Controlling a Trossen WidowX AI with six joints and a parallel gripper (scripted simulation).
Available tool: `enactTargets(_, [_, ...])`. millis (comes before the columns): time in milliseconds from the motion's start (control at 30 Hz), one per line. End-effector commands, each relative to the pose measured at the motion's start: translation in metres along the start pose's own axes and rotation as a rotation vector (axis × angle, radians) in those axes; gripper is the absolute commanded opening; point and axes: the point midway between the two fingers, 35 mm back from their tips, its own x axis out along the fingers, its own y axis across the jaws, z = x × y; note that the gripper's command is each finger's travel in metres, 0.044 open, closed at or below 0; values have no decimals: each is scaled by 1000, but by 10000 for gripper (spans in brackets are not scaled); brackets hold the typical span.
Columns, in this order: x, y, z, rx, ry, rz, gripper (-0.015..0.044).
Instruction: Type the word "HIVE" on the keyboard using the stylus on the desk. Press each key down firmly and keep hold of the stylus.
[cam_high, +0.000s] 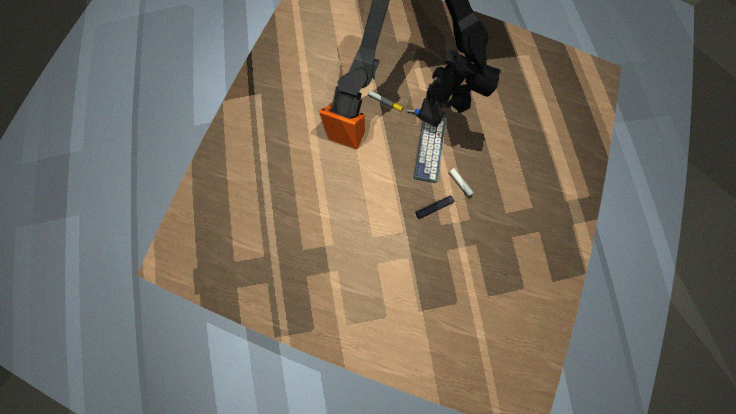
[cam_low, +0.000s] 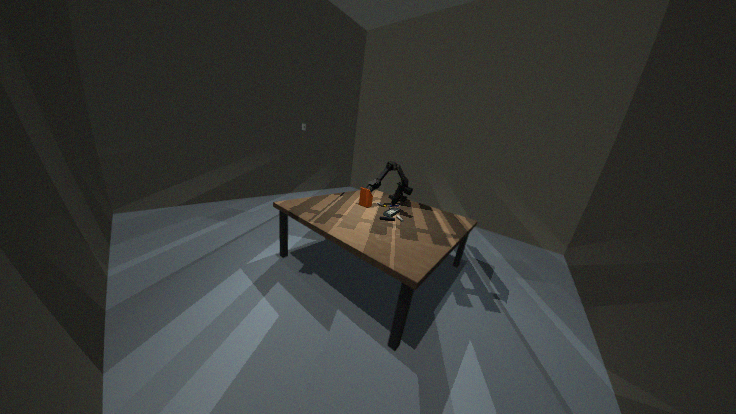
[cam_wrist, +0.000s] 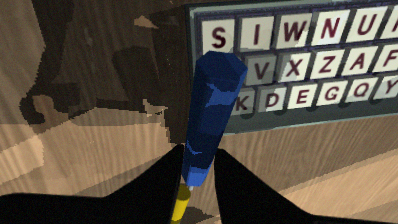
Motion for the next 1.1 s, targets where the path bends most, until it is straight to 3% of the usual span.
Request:
enactTargets(0, [0,-12,6,23,-75,-25,0])
enactTargets(1067, [-34,-108,44,295,-883,-90,0])
